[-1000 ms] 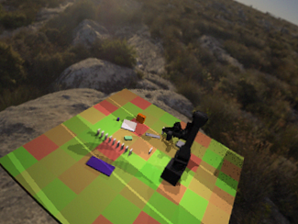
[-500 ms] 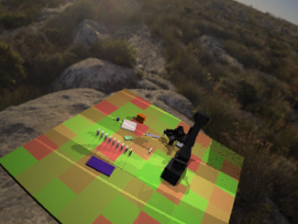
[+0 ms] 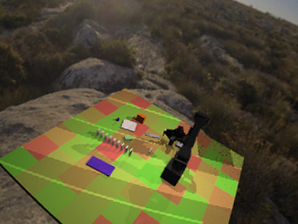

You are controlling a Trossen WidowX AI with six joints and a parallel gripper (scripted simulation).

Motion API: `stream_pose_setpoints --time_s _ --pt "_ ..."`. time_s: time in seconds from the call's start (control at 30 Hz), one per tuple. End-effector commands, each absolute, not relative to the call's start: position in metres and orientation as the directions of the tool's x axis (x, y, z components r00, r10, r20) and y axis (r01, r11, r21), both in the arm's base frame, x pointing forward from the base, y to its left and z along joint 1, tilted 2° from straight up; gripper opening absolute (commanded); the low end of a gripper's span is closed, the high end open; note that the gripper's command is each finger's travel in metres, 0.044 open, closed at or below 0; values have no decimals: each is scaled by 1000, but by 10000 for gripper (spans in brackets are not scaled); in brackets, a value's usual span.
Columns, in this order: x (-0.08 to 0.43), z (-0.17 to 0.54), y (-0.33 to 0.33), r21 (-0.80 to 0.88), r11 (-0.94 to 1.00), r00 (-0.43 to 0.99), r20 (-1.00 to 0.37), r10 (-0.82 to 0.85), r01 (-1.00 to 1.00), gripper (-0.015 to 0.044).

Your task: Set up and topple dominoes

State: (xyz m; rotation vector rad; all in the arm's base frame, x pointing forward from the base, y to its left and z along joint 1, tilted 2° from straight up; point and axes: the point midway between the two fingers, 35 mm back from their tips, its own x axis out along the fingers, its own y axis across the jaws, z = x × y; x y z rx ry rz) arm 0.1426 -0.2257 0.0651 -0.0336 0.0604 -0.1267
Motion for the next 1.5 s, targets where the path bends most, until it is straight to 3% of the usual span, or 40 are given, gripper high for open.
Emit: stream_pose_setpoints --time_s 0.0,1.47 --pt "143 62 -227 -33 992 991 -57 -122 121 107" --pt "153 -39 -230 29 992 988 -96 -120 124 107"
